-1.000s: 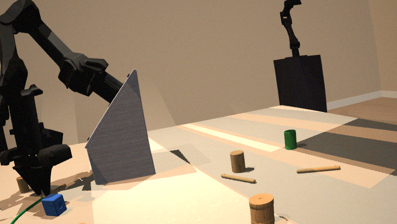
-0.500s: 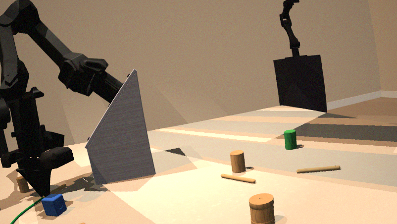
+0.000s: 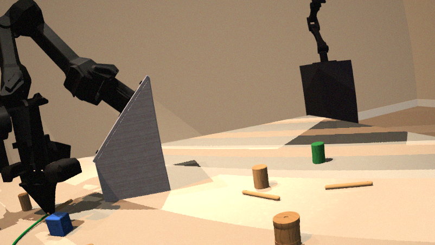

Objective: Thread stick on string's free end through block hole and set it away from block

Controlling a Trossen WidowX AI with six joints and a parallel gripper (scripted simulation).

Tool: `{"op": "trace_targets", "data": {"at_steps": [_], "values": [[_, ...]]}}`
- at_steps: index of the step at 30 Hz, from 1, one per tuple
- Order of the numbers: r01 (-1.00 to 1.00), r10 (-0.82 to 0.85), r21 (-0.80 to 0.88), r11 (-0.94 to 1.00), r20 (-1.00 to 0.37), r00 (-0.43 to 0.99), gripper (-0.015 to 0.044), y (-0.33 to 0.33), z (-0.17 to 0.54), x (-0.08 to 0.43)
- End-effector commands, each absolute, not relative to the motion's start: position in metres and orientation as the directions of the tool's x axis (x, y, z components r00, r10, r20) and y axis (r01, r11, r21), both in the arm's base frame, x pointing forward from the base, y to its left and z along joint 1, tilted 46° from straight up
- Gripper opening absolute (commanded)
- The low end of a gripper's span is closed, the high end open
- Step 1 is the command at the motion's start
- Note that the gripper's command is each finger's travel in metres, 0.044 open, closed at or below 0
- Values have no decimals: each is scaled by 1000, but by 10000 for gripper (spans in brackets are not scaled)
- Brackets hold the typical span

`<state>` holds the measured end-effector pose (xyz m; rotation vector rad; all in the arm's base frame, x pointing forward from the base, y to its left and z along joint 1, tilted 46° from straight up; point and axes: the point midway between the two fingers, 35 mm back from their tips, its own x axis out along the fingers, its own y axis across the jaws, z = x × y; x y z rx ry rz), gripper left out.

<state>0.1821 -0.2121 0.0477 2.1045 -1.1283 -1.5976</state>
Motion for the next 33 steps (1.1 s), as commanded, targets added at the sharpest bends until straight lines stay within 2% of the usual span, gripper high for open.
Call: {"op": "trace_targets", "data": {"at_steps": [1,33], "values": [[-426,-718,624,-655,-690,94,0,-210,54,183],[-426,-717,622,-657,-691,95,0,-180,82,180]]}}
